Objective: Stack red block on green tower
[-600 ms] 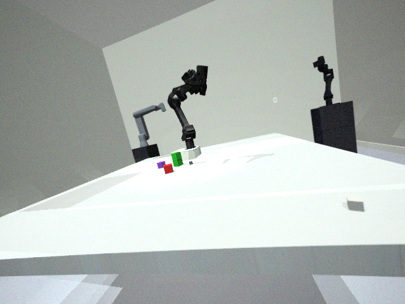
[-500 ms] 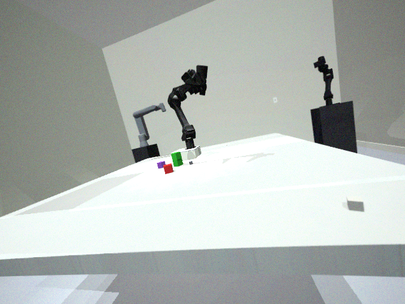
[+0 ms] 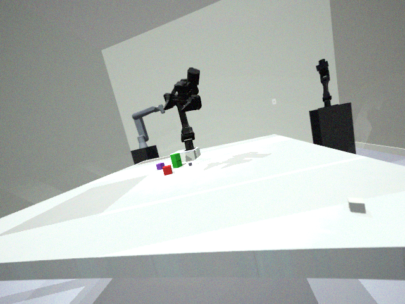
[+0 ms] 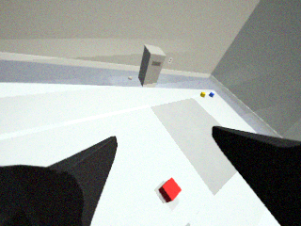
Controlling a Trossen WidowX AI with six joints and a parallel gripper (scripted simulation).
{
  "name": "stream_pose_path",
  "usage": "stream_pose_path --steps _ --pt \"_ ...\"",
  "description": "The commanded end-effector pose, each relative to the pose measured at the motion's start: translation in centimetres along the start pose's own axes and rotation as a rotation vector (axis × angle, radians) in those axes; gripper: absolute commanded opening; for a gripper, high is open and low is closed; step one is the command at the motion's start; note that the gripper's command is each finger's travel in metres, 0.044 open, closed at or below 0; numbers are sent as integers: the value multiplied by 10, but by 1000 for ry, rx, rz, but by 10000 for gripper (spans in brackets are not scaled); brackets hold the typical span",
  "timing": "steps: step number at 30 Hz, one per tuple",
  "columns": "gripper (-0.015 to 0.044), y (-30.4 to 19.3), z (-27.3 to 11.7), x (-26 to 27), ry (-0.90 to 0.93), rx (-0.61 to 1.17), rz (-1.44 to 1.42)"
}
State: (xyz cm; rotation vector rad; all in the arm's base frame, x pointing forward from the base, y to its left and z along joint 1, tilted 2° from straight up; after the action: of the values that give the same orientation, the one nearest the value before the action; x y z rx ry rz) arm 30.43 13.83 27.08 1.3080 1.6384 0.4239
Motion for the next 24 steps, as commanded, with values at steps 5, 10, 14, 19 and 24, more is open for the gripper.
stream_pose_path --steps 5,10,14,19,24 --pt "440 -29 58 -4 149 269 -252" --pt "440 -53 88 -12 282 426 -356" --pt "440 -73 108 -20 411 537 -407" --pt "440 -98 129 -32 593 650 -427" --pt "440 -119 142 -45 761 716 -405"
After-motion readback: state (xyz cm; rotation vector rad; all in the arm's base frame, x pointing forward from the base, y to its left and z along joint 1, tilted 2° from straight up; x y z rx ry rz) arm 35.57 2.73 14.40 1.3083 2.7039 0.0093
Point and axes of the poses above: the point midway between the two fingers, 35 mm back from their tips, its own z axis out along the fingers, its own x axis across the jaws, y = z × x, the point moved 4 cm from there along -z, back along the fingers, and after that the axes turned 12 degrees about -z, right-handed, at the moved point
